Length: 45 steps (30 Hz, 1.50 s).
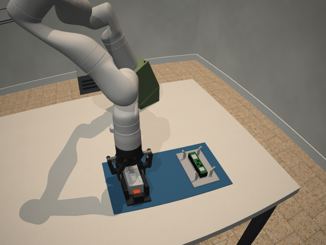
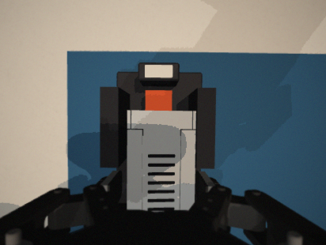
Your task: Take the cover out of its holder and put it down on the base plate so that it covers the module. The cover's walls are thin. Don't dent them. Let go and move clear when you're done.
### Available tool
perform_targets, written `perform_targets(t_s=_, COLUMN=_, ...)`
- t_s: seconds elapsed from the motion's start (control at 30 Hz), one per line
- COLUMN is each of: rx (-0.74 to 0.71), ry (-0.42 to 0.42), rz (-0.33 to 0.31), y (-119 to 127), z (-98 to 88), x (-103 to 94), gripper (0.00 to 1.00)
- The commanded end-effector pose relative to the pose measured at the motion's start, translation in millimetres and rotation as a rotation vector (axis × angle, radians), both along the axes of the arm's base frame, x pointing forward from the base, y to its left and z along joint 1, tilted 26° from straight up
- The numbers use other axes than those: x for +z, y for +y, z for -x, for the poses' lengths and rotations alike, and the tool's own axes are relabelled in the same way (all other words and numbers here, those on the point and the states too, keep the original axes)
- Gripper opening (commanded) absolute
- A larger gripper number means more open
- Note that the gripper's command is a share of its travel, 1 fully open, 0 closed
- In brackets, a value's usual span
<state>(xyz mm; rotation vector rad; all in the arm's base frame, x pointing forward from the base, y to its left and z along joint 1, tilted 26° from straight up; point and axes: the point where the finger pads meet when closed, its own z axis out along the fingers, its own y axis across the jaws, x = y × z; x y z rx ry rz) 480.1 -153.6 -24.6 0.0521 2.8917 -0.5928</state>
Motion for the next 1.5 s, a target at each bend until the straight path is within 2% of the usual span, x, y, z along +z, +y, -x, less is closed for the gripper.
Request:
perform_targets(t_s=0.0, rx=0.001, ry=-0.002, rz=0.000, y=0.3, z=-0.6, x=0.7, gripper=0.70)
perform_targets(t_s=0.33, rx=0.001, ry=-0.002, rz=0.000, y=0.3, z=-0.6, x=0.7, gripper=0.70)
perform_targets(t_s=0.37, rx=0.001, ry=-0.002, rz=0.000, y=0.3, z=-0.6, x=0.7, gripper=0.00)
perform_targets(t_s=1.47, rx=0.001, ry=-0.002, rz=-0.001, y=0.9, z=-0.7, x=0.6, gripper=0.00)
